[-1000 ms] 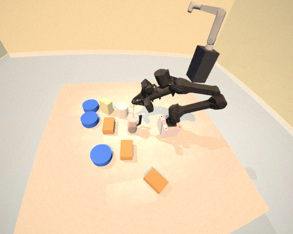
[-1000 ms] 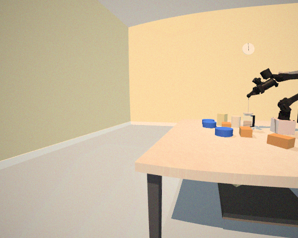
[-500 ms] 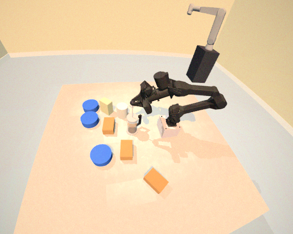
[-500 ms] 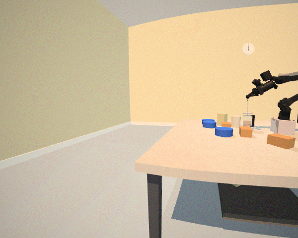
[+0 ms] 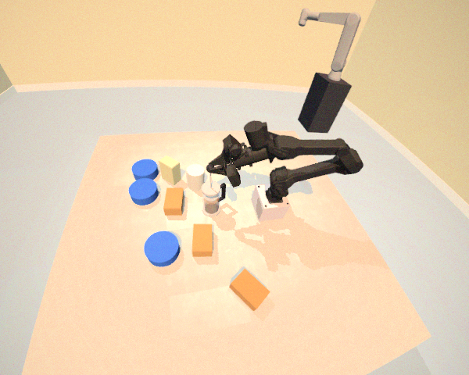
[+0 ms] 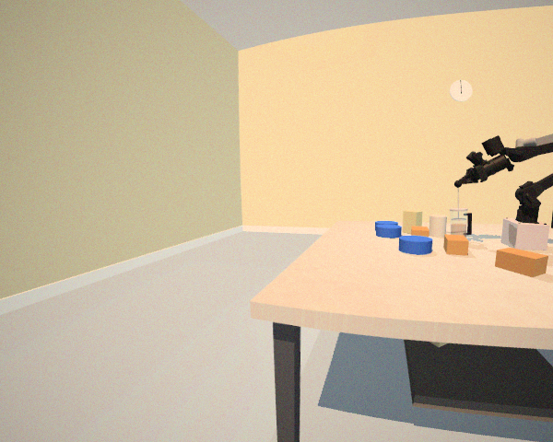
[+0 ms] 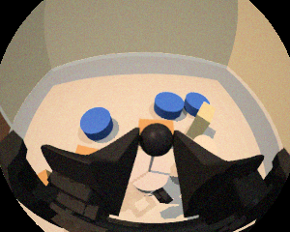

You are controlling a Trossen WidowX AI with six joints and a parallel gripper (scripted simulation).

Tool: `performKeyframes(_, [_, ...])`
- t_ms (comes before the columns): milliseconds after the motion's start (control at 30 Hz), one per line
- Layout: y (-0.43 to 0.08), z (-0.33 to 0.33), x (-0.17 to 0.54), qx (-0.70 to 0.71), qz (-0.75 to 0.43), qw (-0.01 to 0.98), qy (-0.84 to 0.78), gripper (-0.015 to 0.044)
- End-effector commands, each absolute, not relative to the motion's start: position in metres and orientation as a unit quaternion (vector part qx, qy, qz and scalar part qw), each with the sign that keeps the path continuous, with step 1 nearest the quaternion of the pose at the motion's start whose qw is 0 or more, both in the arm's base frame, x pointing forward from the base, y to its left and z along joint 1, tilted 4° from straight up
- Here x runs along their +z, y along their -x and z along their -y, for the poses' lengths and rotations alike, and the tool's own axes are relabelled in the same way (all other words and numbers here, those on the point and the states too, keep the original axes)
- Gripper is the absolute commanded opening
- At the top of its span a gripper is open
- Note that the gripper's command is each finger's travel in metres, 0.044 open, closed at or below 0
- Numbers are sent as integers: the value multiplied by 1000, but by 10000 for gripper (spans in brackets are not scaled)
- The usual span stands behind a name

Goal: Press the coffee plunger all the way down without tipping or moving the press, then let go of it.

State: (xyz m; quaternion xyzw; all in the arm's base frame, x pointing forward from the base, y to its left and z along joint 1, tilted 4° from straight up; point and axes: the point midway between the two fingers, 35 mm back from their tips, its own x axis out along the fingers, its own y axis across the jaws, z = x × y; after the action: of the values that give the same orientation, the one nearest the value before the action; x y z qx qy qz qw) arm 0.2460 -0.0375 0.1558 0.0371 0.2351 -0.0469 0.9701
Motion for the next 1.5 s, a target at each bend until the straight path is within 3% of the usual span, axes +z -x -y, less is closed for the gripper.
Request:
performKeyframes(0, [-244, 37, 133, -48, -262, 963, -42, 124])
performKeyframes(1467, [-267, 36, 85, -48, -261, 963, -42, 124])
